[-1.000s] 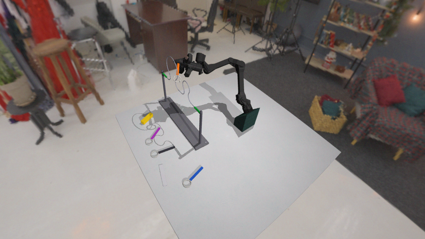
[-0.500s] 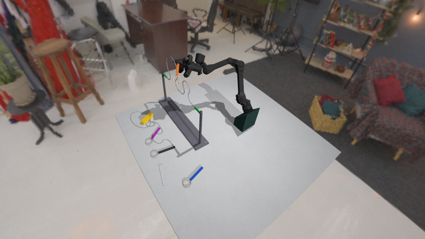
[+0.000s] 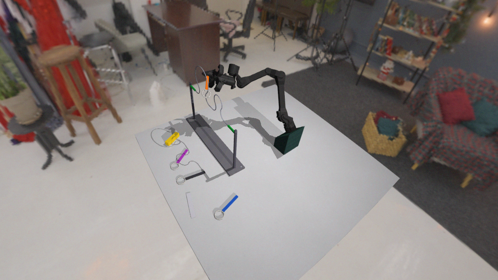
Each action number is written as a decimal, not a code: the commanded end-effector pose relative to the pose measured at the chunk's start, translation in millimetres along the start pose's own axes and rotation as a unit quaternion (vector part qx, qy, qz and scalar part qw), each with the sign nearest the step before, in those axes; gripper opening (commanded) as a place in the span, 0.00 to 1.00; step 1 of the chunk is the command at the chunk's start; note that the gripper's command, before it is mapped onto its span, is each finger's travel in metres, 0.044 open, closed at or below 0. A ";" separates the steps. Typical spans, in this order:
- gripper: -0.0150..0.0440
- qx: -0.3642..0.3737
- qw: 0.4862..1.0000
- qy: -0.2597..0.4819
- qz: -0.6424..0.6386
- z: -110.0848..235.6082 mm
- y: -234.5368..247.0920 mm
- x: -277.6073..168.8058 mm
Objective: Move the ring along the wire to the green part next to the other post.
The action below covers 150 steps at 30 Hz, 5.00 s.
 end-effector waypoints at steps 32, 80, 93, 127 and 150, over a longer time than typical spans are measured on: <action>0.00 0.188 0.928 0.035 -0.321 29.1 72.7 38.4; 0.00 0.387 0.640 0.068 -0.660 83.7 84.7 131.9; 0.00 0.419 0.552 0.074 -0.717 95.1 71.6 153.9; 0.00 0.444 0.465 0.077 -0.762 111.9 41.4 188.7; 0.00 0.475 0.316 0.082 -0.817 123.7 5.9 215.5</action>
Point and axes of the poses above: the point midway between the two fingers, 35 mm back from their tips, its own z axis back along the fingers, its own y axis across the jaws, x = y × z, the point moved 8 cm from there along z, back along the fingers, and after that the axes turned 3 degrees about z, right-handed, at the moved point
